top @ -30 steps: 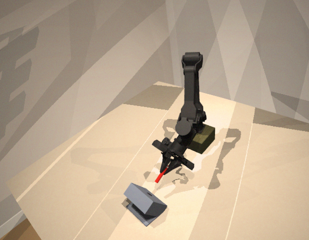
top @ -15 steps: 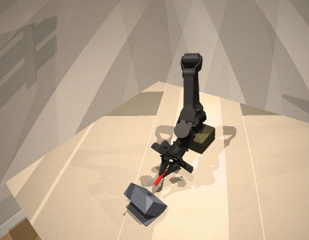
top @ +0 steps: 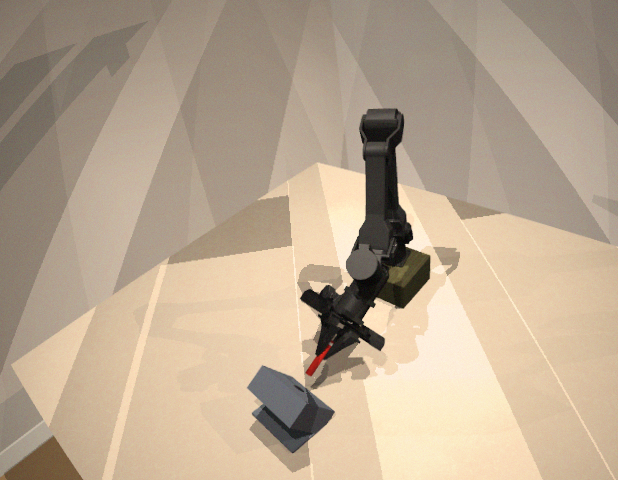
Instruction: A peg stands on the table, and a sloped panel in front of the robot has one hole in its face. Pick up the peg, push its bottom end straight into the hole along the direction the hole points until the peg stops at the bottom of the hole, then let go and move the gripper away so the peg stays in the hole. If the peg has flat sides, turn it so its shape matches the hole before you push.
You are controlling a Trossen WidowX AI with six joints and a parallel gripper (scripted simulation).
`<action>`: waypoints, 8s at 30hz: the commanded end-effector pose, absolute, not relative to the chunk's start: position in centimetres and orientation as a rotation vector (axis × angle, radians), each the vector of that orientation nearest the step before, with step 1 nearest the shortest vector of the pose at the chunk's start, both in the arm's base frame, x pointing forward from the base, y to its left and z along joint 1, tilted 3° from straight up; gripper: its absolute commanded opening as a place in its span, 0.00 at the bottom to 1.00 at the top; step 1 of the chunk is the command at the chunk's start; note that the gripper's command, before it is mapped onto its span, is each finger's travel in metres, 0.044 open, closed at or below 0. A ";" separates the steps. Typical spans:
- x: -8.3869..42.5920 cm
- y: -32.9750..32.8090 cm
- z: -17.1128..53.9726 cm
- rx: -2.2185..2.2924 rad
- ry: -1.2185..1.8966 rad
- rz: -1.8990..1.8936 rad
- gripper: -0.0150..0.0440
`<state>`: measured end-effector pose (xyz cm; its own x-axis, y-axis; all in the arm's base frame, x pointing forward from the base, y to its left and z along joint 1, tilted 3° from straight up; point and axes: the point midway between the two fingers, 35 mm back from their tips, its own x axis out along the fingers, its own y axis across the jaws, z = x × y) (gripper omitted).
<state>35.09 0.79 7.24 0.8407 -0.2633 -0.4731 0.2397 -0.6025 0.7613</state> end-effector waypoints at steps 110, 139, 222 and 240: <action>38.5 0.0 5.9 2.104 -0.017 -0.696 0.25; 39.3 -0.3 5.2 2.104 -0.017 -0.695 0.25; 38.2 0.2 6.2 2.105 -0.018 -0.699 1.00; 36.9 0.8 7.2 2.106 -0.017 -0.696 1.00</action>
